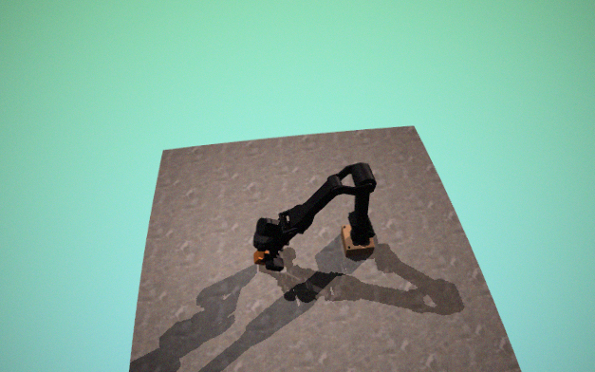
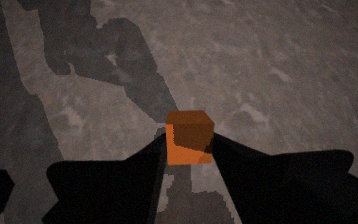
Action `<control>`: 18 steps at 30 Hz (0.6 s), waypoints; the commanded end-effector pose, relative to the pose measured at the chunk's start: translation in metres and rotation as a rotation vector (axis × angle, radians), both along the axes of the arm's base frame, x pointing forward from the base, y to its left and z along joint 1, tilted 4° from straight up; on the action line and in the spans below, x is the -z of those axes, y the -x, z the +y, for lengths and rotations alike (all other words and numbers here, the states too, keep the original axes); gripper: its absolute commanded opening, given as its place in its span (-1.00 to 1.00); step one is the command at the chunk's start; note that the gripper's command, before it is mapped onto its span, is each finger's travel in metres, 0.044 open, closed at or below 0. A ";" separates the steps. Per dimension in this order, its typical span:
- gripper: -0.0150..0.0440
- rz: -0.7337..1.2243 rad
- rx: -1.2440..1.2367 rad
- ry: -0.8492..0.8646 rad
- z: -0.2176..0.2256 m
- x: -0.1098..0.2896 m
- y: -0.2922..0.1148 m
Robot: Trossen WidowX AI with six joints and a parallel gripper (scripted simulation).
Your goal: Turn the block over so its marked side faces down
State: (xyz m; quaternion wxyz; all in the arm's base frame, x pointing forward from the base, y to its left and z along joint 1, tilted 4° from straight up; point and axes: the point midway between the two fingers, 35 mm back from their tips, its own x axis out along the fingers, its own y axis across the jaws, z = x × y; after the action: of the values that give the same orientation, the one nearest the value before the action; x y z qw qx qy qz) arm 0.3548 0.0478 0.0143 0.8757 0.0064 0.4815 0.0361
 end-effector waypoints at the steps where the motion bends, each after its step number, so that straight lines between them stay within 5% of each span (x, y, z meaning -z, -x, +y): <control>1: -0.49 -0.044 0.007 0.001 0.000 0.012 -0.002; 18: -0.49 -0.288 0.018 -0.011 0.001 0.031 -0.002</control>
State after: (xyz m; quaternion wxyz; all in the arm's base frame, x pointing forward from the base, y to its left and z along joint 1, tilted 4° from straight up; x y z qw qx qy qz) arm 0.3631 0.0499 -0.0077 0.9318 0.0089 0.3612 0.0346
